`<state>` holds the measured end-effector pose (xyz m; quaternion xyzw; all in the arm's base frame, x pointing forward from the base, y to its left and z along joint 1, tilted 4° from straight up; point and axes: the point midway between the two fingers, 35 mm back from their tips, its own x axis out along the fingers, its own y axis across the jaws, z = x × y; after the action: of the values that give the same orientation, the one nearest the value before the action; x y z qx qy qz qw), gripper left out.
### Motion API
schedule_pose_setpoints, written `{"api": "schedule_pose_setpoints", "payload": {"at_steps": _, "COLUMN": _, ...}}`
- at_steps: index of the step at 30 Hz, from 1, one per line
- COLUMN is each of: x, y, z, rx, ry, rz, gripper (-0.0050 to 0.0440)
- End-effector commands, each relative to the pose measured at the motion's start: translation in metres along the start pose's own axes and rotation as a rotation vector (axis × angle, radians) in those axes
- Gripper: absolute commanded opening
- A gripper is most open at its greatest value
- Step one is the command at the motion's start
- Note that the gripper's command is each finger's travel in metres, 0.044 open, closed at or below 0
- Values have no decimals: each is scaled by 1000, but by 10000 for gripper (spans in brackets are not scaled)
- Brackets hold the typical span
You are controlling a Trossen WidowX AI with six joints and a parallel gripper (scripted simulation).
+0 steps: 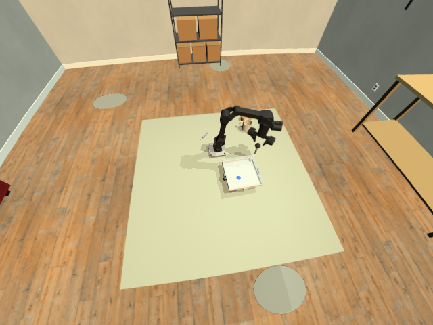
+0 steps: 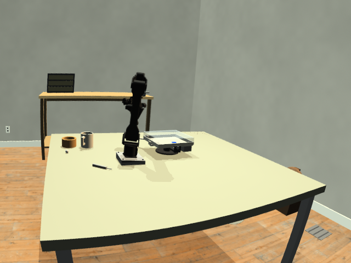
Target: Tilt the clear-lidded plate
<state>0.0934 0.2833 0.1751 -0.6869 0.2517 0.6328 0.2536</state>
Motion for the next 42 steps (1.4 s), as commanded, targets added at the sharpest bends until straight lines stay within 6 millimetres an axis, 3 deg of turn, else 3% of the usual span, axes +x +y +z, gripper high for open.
{"api": "schedule_pose_setpoints", "payload": {"at_steps": 1, "x": 7, "y": 1, "z": -1, "rx": -3, "ry": 4, "rz": 5, "gripper": 300}}
{"api": "schedule_pose_setpoints", "payload": {"at_steps": 42, "x": 54, "y": 2, "z": -2, "rx": -3, "ry": 4, "rz": 5, "gripper": 300}}
